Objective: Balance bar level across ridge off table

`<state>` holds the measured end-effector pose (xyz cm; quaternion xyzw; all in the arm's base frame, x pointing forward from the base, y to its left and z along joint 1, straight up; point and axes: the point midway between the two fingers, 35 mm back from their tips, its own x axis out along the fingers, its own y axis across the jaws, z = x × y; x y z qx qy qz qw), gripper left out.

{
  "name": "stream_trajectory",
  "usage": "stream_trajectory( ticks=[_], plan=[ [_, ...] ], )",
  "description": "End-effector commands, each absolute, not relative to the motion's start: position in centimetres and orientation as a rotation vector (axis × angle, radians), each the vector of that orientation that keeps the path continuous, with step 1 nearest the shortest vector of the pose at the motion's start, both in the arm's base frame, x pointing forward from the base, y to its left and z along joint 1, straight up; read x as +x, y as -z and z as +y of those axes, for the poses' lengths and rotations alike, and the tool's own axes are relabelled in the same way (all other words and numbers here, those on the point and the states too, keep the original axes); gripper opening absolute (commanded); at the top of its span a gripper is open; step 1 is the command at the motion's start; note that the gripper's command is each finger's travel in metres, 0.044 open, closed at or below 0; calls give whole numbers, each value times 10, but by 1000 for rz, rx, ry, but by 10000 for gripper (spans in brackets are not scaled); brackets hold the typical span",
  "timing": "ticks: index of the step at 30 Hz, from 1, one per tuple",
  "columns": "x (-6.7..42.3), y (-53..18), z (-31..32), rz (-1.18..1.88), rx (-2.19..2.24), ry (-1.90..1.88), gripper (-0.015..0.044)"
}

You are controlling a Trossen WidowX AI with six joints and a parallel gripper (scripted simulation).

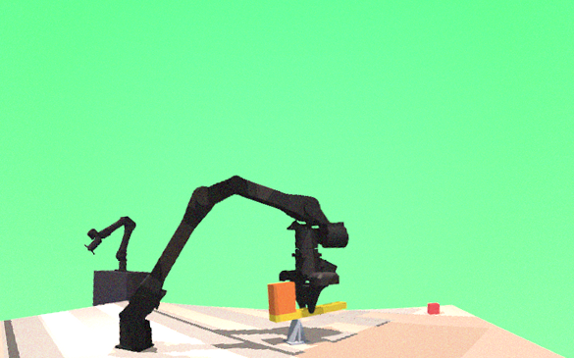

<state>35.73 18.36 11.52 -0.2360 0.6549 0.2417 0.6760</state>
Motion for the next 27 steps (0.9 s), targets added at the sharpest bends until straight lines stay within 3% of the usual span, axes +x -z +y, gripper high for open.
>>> stream_trajectory(
  ticks=[1, 27],
  plan=[
    [358, -115, 183, 1470, -535, -542, 0],
    [358, -112, 183, 1470, -535, -542, 0]
  ],
)
